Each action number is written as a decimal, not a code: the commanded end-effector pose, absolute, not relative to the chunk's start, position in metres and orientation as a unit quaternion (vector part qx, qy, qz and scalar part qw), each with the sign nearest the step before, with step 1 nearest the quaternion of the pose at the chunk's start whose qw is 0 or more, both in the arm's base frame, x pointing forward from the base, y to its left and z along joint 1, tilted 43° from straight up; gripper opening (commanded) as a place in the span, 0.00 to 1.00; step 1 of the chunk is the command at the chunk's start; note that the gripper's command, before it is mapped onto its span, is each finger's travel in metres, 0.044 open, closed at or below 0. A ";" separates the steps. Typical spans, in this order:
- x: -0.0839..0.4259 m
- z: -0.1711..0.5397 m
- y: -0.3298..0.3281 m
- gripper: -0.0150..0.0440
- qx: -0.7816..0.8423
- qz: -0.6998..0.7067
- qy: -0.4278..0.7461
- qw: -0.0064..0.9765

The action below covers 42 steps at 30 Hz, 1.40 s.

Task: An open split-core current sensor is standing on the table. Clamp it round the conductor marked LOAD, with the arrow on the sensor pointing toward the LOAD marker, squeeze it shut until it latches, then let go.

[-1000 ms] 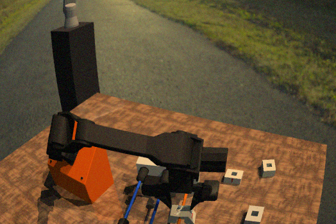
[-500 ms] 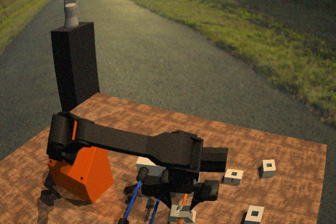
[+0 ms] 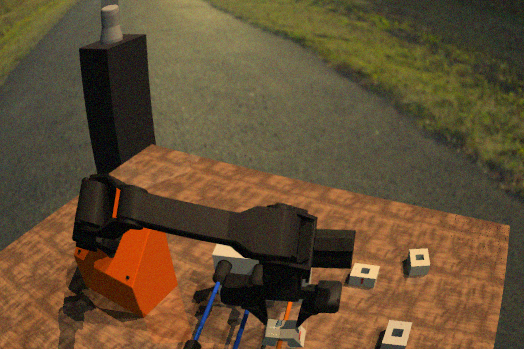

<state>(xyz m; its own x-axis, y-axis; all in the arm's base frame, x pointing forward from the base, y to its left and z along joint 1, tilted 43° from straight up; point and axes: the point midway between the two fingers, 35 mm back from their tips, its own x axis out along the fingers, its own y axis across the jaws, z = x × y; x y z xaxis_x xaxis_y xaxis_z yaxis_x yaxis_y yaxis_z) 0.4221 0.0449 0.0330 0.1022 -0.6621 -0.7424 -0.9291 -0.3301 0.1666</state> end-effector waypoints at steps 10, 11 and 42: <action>0.422 0.034 0.047 0.25 -0.722 0.380 0.550 0.176; 0.422 0.034 0.047 0.25 -0.722 0.380 0.550 0.176; 0.427 0.007 0.019 1.00 -0.728 0.378 0.544 0.176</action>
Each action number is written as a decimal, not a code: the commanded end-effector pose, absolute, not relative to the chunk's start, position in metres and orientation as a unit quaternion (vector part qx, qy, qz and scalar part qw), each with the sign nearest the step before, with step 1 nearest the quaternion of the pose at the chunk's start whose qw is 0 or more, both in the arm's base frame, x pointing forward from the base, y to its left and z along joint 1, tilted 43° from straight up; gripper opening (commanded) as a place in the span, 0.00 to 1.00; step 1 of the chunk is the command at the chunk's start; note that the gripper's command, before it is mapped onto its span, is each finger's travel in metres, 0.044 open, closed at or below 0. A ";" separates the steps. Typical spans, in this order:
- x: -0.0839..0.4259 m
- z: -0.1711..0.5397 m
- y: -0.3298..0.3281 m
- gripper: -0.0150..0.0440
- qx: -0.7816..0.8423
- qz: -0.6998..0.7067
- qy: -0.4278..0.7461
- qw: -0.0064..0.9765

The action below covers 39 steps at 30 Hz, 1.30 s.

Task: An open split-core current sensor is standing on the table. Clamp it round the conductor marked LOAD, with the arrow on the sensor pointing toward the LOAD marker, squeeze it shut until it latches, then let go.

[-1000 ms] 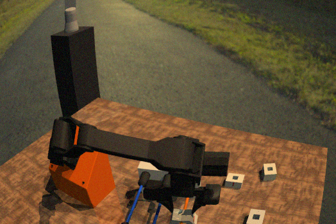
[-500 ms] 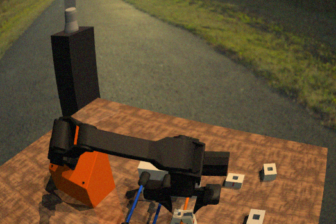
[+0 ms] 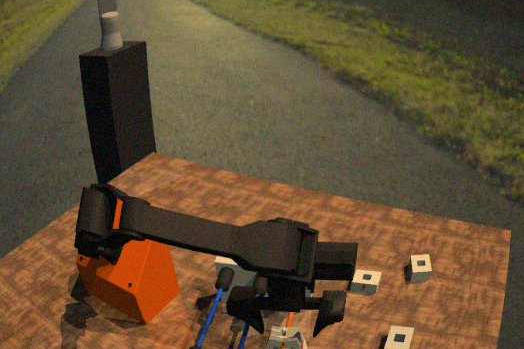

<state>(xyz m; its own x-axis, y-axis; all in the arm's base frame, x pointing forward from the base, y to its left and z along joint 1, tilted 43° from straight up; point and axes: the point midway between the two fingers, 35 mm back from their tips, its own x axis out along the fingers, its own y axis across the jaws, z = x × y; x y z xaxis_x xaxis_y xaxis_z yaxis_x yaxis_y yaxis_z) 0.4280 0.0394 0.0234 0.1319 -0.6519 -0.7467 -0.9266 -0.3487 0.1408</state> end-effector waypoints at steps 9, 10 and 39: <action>0.428 0.001 0.014 1.00 -0.729 0.377 0.544 0.176; 0.428 0.000 0.013 1.00 -0.729 0.377 0.544 0.176; 0.432 -0.014 0.000 0.85 -0.729 0.376 0.544 0.180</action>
<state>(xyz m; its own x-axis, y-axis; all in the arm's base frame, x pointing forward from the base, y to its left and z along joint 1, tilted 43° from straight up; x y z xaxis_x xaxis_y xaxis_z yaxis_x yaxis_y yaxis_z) 0.4313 -0.0004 -0.0141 0.1241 -0.6580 -0.7428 -0.9270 -0.3439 0.1498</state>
